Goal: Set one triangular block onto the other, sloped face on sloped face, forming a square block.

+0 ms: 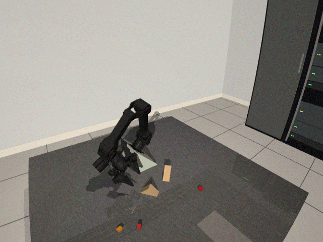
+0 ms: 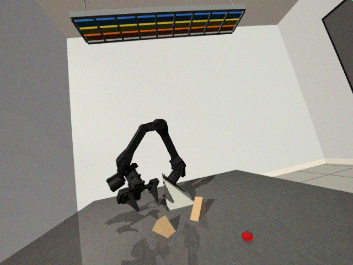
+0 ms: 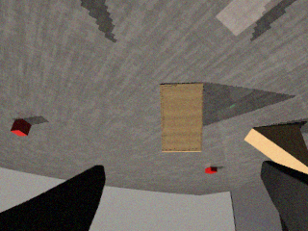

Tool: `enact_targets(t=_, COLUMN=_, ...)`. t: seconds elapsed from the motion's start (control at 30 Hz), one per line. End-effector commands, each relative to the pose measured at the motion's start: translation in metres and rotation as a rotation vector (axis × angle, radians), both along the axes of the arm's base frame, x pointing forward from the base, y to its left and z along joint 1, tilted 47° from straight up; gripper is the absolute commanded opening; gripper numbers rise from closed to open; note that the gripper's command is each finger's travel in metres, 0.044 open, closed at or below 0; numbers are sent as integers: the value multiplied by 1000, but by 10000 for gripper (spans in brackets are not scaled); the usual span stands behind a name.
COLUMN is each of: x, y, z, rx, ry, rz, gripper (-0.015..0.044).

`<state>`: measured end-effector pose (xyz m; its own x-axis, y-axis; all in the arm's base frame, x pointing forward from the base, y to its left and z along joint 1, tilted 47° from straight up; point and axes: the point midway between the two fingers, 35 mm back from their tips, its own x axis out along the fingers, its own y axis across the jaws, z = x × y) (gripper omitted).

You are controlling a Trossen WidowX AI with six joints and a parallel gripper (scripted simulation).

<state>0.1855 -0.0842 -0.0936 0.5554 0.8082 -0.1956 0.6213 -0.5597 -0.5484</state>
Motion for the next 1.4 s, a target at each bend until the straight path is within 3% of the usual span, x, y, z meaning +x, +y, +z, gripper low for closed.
enact_targets(t=0.0, x=7, y=12, z=-9, rx=-11, ry=18, rz=-3, gripper=440)
enact_targets(t=0.57, x=51, y=82, z=-13, rx=26, ry=-16, rz=5, gripper=440)
enact_targets(t=0.97, x=51, y=83, z=-13, rx=28, ry=-17, rz=6, gripper=440)
enact_targets(t=1.3, x=51, y=82, z=-14, rx=22, ry=-18, rz=6, gripper=177)
enact_targets(t=1.37, x=51, y=82, z=-14, rx=22, ry=-18, rz=6, gripper=164)
